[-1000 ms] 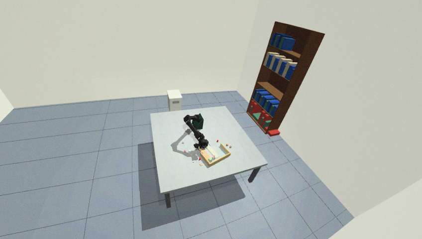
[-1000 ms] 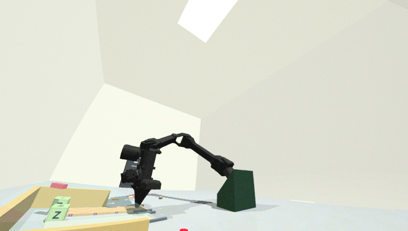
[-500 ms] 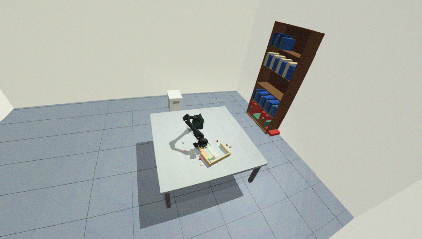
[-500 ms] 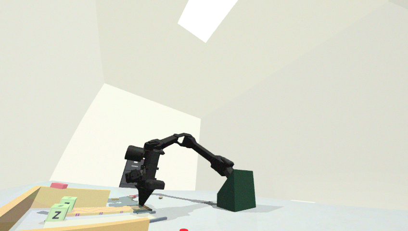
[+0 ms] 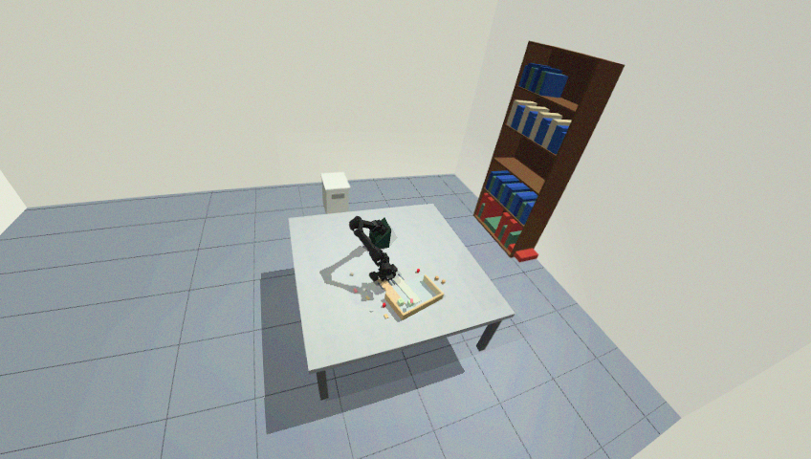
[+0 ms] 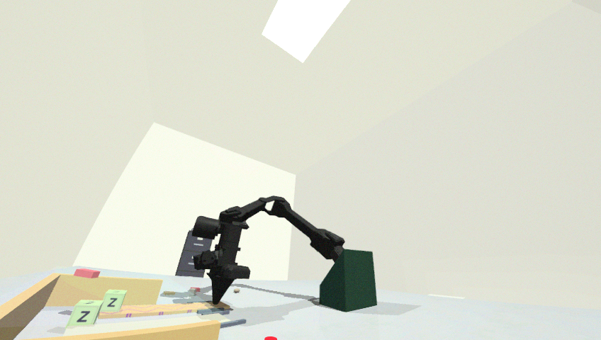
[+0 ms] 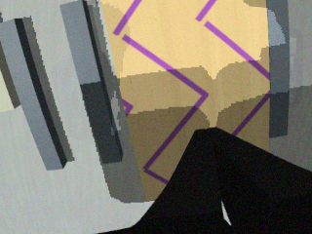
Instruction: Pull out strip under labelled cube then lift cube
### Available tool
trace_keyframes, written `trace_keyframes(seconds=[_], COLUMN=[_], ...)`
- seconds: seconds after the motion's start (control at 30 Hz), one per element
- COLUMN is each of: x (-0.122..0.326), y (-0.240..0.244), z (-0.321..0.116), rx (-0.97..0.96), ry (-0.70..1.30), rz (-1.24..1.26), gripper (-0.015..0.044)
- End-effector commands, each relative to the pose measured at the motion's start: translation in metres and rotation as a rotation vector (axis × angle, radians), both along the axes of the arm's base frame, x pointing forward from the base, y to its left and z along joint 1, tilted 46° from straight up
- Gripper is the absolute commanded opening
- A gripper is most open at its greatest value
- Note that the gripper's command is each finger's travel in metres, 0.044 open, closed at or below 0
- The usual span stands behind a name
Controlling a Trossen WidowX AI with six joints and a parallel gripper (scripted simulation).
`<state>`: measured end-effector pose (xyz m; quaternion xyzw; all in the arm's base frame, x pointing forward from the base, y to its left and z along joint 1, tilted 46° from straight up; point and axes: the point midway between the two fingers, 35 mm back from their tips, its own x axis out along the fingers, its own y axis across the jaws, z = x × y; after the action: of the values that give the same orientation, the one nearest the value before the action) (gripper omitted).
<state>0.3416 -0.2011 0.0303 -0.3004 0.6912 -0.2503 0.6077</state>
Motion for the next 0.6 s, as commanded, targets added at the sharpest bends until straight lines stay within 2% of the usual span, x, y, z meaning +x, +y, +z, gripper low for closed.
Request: trace_keyframes(seconds=[0.0, 0.57], x=[-0.013, -0.038], y=[-0.004, -0.004], z=[-0.002, 0.001], rx=[0.004, 0.004], ry=[0.018, 0.02], rz=[-0.011, -0.011], gripper=[0.0, 0.0])
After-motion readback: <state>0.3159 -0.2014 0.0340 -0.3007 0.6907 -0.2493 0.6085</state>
